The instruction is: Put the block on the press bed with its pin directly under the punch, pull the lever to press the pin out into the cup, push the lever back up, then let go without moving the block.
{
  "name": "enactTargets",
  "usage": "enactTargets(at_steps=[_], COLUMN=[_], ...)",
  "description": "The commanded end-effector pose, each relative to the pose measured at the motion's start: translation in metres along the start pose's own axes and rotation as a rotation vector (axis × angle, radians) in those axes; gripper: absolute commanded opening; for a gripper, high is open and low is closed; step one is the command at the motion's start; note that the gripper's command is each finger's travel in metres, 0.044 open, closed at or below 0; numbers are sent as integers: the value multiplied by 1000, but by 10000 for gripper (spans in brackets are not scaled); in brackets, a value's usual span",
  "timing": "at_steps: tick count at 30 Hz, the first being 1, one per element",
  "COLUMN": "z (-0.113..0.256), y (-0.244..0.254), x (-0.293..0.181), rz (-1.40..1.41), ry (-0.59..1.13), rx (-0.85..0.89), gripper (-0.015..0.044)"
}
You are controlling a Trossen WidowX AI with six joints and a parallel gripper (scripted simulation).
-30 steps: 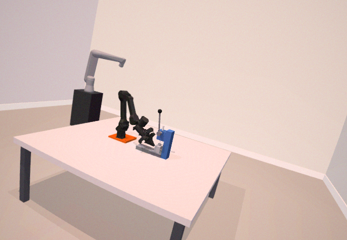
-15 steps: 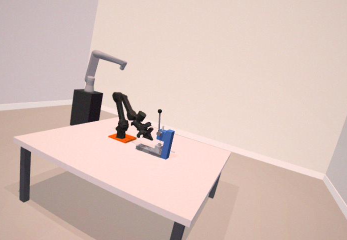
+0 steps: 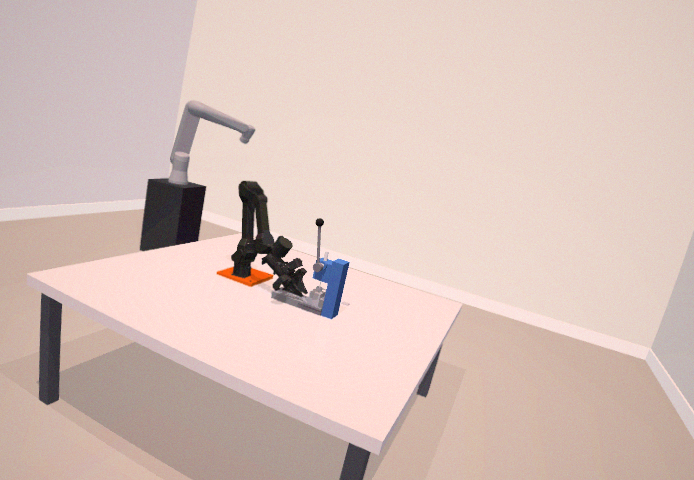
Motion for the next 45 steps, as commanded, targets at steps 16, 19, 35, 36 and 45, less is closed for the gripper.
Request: enactTargets(at_steps=[16, 19, 35, 36, 45], z=[0, 0, 0, 0, 2], y=[0, 0, 1, 0, -1], x=[-1, -1, 0, -1, 2], rz=[0, 0, 6, 0, 6], ry=[2, 2, -1, 2, -1], rx=[1, 1, 3, 2, 3], gripper=[300, 300, 300, 300, 300])
Point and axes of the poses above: the point midway between the two fingers, 35 mm back from their tips, its own z axis back along the fingers, its own y axis across the jaws, x = y × z, the point moved 6 cm from there along z, back along the fingers, and after that the axes turned 15 degrees about z, right-handed, at the moved point
